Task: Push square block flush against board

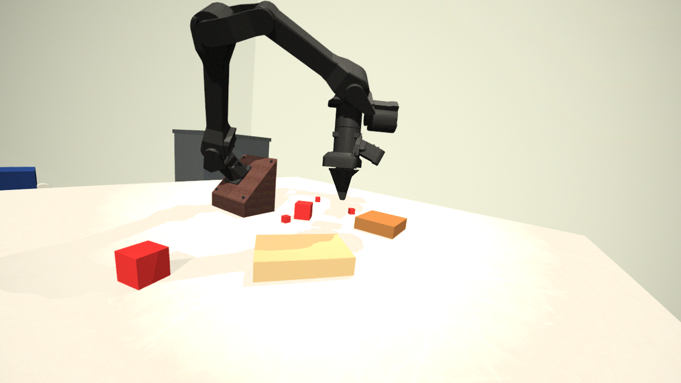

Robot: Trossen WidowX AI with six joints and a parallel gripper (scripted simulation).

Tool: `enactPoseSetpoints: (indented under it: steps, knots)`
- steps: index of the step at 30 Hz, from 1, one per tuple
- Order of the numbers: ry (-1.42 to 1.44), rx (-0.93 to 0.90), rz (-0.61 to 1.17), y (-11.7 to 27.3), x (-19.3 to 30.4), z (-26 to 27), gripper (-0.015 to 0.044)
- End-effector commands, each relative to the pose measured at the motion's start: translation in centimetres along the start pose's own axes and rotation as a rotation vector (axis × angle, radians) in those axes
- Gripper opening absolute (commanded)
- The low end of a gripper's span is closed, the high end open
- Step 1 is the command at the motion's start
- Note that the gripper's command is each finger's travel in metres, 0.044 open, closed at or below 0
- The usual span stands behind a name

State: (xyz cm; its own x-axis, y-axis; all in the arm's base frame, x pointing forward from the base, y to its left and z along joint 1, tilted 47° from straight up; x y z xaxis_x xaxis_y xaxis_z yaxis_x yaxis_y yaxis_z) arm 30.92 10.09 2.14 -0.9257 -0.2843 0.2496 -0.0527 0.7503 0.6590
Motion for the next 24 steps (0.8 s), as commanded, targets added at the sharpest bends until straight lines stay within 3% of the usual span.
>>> enactPoseSetpoints:
  steps: [1, 24]
  knots:
    - [0.119, 0.020, -0.004, 0.2, -1.9, 1.0, 0.0000]
    - [0.902, 0.132, -0.015, 0.0, -12.4, 9.4, 0.0000]
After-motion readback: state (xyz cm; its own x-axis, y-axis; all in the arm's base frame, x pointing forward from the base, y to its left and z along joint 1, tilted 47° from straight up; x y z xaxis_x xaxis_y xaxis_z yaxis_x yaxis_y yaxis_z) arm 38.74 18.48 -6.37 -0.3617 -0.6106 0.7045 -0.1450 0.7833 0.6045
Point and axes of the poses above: the point midway between the two fingers, 35 mm back from their tips, its own y axis back along the fingers, its own z axis across the jaws, x = y × z, the point moved 7 cm from there along y, back along the fingers, and after that the axes turned 1 degree about -y, right-handed, at the moved point
